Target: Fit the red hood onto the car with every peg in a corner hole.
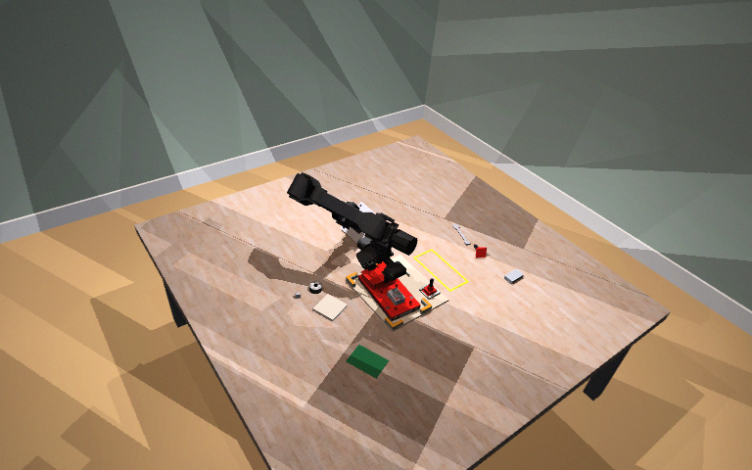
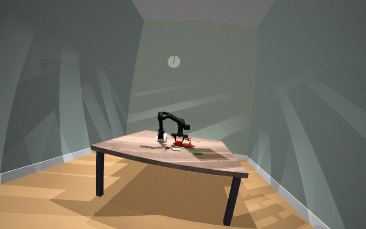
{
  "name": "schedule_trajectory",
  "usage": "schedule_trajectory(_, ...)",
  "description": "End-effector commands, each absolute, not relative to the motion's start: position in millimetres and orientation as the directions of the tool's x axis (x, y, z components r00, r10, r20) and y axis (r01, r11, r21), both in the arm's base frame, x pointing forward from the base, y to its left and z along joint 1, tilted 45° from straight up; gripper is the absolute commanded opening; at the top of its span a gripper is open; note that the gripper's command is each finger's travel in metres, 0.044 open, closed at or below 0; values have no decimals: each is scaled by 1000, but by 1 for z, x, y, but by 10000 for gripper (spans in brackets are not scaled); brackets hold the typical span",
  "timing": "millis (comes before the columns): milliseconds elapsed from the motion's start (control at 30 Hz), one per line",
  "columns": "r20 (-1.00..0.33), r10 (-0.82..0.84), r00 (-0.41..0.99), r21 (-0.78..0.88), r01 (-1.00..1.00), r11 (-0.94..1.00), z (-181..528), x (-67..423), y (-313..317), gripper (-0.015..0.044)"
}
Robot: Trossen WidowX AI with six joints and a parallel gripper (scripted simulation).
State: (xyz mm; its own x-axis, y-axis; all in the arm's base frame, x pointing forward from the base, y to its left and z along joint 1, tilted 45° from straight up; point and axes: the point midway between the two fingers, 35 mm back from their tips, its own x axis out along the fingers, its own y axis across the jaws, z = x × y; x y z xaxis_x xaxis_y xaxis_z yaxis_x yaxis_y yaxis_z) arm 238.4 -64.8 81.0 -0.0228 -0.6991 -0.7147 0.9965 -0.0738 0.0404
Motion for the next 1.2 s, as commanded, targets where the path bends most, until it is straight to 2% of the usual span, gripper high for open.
schedule_trajectory(0, -715, -699, -23, 40, 996, -74, 81, 238, -65, 222)
schedule_trajectory(267, -715, -699, -23, 40, 996, -74, 85, 239, -60, 12)
schedule_trajectory(300, -715, -699, -23, 40, 996, -74, 86, 239, -60, 0)
schedule_trajectory(1167, -716, -697, -24, 39, 997, -74, 120, 240, -26, 0)
